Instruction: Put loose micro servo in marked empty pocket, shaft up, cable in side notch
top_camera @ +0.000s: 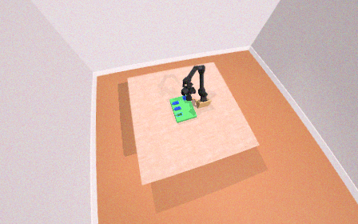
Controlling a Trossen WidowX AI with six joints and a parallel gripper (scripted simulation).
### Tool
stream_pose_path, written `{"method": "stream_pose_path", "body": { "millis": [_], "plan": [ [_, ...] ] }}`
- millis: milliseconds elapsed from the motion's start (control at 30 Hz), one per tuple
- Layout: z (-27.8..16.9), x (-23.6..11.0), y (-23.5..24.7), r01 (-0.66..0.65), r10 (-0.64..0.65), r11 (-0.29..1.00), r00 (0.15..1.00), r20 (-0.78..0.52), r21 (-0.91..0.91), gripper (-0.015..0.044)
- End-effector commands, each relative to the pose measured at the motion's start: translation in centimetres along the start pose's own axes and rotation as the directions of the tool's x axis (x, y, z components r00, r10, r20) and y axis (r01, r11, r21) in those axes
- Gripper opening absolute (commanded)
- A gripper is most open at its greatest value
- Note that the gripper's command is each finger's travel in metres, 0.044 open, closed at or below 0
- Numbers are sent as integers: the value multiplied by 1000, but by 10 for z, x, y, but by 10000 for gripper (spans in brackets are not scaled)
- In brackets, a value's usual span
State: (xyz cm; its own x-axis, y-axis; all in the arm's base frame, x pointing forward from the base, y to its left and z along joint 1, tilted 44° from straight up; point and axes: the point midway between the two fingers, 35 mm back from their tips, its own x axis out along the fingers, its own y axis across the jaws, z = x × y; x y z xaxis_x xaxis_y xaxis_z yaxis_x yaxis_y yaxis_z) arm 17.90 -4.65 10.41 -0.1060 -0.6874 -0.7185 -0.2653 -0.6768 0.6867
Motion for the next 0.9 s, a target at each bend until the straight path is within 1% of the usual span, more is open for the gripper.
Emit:
{"method": "stream_pose_path", "body": {
  "millis": [0, 233, 633, 867],
  "plan": [
    [0, -8, 1, 6, -6, 1000, 1000, -2, 7, 0],
    [-3, -8, 0, 6, -6, 1000, 1000, -2, 7, 0],
    [-43, -9, -20, 8, -8, 1000, 1000, -5, 9, 0],
    [-42, -9, -32, 8, -8, 1000, 1000, -5, 9, 0]
  ]
}}
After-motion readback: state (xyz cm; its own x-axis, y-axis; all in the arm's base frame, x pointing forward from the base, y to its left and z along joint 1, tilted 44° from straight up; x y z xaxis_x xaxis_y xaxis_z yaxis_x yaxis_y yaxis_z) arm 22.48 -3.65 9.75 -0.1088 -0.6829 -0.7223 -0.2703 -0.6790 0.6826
